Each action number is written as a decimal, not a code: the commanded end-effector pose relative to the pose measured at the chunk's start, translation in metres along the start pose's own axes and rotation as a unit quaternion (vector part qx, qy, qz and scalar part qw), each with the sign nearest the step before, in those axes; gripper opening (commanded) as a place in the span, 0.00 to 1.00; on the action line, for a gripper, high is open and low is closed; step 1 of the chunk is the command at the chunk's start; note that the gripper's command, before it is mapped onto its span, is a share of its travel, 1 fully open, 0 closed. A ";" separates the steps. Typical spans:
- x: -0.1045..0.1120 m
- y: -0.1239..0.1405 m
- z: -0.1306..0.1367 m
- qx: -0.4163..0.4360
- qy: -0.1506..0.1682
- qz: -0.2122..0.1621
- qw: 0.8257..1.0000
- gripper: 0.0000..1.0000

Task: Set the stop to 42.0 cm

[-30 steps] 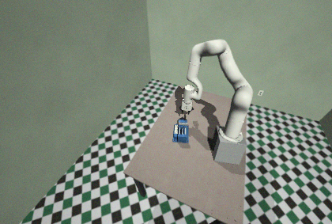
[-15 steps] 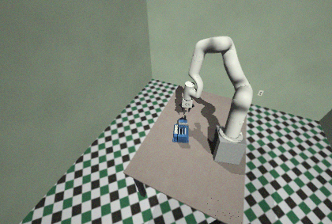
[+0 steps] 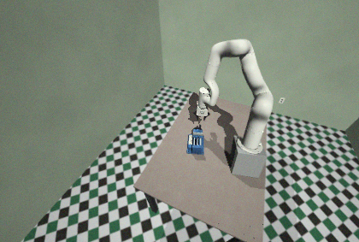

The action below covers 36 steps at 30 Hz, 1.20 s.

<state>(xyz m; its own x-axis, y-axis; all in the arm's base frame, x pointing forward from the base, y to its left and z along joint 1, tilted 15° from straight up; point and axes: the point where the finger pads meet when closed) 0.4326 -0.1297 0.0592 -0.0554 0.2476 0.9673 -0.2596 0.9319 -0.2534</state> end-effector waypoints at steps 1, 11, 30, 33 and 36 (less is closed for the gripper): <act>0.000 0.004 -0.009 0.000 0.000 0.000 1.000 0.57; 0.001 0.040 -0.080 0.000 0.000 0.000 1.000 0.57; -0.023 0.045 -0.090 0.000 0.000 0.000 1.000 0.57; -0.023 0.045 -0.090 0.000 0.000 0.000 1.000 0.57; -0.023 0.045 -0.090 0.000 0.000 0.000 1.000 0.57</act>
<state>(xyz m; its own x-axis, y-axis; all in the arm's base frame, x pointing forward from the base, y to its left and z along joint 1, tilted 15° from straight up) 0.5080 -0.0692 0.0242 -0.0548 0.2475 0.9673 -0.2596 0.9320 -0.2531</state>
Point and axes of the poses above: the point where the finger pads meet when closed, its own x axis back along the fingers, its own z axis across the jaws, y = z × x, and after that the axes turned 1 degree about -x, right-handed
